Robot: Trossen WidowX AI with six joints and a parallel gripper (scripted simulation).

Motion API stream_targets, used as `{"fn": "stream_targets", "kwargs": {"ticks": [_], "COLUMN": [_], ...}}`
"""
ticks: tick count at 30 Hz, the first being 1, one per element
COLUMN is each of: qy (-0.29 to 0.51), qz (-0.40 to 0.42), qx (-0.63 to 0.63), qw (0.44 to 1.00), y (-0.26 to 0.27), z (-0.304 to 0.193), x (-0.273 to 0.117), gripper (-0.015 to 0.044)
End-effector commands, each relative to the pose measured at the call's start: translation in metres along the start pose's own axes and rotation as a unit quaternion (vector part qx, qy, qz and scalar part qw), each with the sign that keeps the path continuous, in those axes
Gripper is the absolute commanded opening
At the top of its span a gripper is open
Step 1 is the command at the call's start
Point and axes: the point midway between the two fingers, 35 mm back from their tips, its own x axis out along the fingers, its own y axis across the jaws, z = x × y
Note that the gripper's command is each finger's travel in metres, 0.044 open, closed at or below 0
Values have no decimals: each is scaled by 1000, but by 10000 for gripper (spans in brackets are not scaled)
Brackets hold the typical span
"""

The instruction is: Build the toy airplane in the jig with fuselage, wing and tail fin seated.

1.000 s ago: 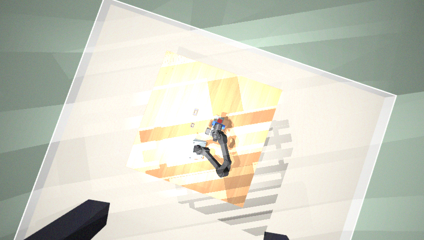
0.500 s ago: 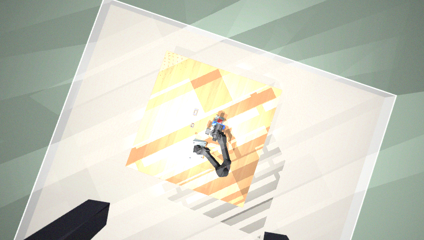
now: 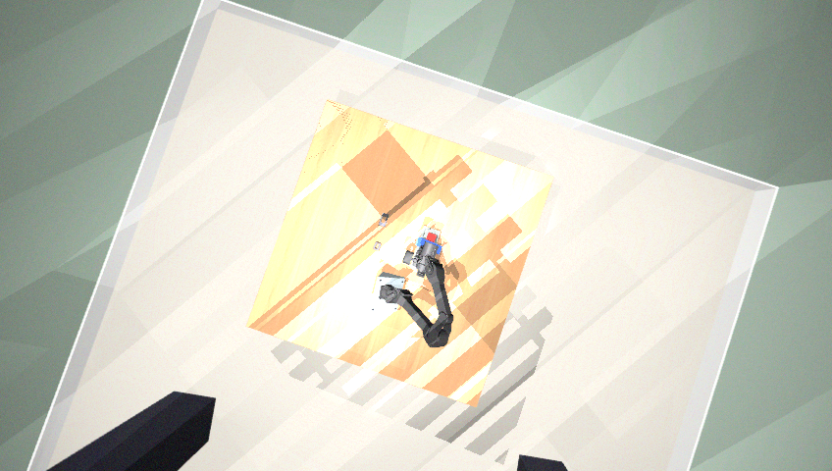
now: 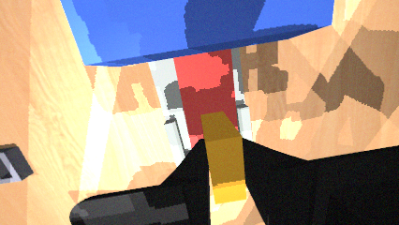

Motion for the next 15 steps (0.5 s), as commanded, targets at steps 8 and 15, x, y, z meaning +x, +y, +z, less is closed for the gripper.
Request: {"fn": "stream_targets", "kwargs": {"ticks": [8, 15], "qy": [0, 0], "qz": [0, 4], "qx": [1, 0], "qw": [1000, 1000], "y": [0, 2], "z": [0, 3], "x": [0, -16], "gripper": [260, 260]}}
